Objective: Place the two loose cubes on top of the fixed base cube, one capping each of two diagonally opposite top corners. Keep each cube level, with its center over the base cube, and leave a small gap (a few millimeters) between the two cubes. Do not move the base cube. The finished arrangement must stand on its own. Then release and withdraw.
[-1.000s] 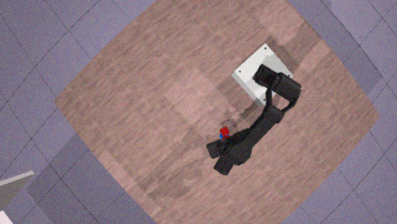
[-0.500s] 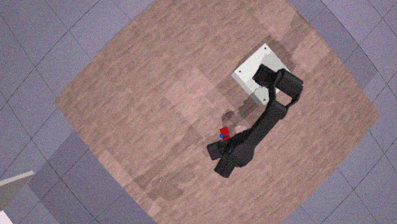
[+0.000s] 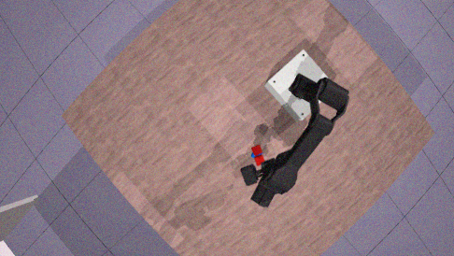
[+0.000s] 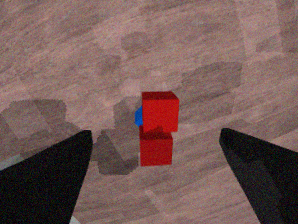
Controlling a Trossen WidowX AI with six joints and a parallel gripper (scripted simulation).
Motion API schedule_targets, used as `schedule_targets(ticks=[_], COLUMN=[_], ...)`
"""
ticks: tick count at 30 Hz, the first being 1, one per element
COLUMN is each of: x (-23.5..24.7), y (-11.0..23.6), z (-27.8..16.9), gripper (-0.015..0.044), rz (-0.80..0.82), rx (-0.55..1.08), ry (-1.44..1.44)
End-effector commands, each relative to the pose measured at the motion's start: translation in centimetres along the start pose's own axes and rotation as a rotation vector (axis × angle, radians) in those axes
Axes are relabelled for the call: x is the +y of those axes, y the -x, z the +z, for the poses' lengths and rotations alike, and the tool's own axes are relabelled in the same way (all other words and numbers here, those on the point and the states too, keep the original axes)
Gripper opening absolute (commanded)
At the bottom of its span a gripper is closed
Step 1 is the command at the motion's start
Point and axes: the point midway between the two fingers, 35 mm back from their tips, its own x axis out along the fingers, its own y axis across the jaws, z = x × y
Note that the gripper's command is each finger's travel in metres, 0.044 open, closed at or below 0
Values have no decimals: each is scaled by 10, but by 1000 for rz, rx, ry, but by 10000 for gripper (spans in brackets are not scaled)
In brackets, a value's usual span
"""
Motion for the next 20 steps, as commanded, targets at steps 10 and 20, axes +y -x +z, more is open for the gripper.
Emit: schedule_targets(ticks=[10, 20], x=[80, 80], y=[3, 3], z=[55, 55], gripper=[400, 400], rz=[10, 10], rx=[-5, -5], ry=[17, 17])
